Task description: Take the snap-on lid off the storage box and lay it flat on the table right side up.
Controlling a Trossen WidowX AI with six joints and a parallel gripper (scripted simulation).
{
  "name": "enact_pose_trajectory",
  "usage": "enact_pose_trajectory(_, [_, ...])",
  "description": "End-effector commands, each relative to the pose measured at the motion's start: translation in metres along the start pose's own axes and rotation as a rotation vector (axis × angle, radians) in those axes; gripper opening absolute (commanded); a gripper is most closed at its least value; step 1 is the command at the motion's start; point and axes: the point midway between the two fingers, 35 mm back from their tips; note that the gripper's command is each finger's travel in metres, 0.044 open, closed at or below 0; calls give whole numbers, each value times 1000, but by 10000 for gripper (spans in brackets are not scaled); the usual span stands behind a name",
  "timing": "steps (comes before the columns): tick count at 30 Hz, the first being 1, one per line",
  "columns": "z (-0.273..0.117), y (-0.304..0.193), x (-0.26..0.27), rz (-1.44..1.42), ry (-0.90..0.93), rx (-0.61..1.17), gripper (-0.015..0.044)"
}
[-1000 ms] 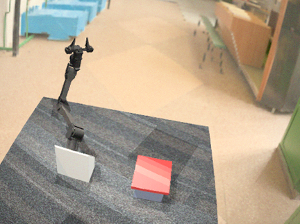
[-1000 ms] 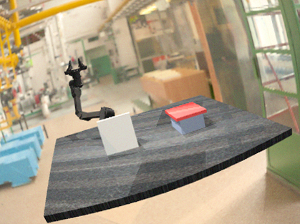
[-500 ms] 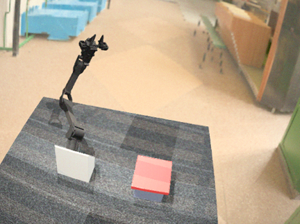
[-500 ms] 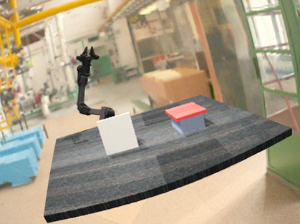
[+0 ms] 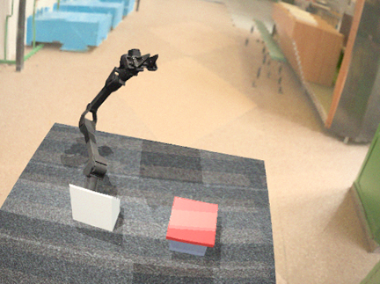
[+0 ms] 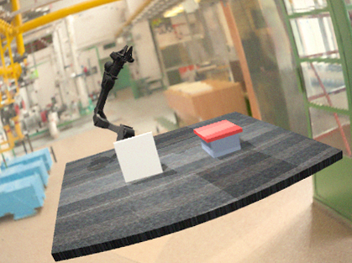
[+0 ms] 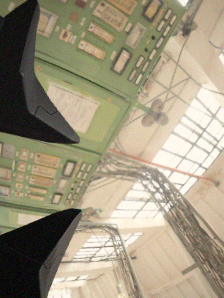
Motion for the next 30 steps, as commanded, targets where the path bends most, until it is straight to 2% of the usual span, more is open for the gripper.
enact_pose_trajectory(1, [32,-50,1,81,44,127,235])
enact_pose_trajectory(9, [76,-170,4,325,118,424,235])
enact_pose_trajectory(12, [80,-198,4,386,126,495,235])
enact_pose_trajectory(16, [83,-265,3,537,128,668,235])
enact_pose_trajectory(20, [73,-331,2,703,107,852,235])
enact_pose_trajectory(23, [65,-356,2,770,92,925,235])
enact_pose_trajectory(30, [9,-460,0,1105,-40,1275,235])
Point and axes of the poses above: the point midway between the two fingers, 35 mm back from their tips, its own z axis out along the fingers, its own x axis across the jaws, y = z × x, and after that the axes turned 8 degrees about -z, right-handed
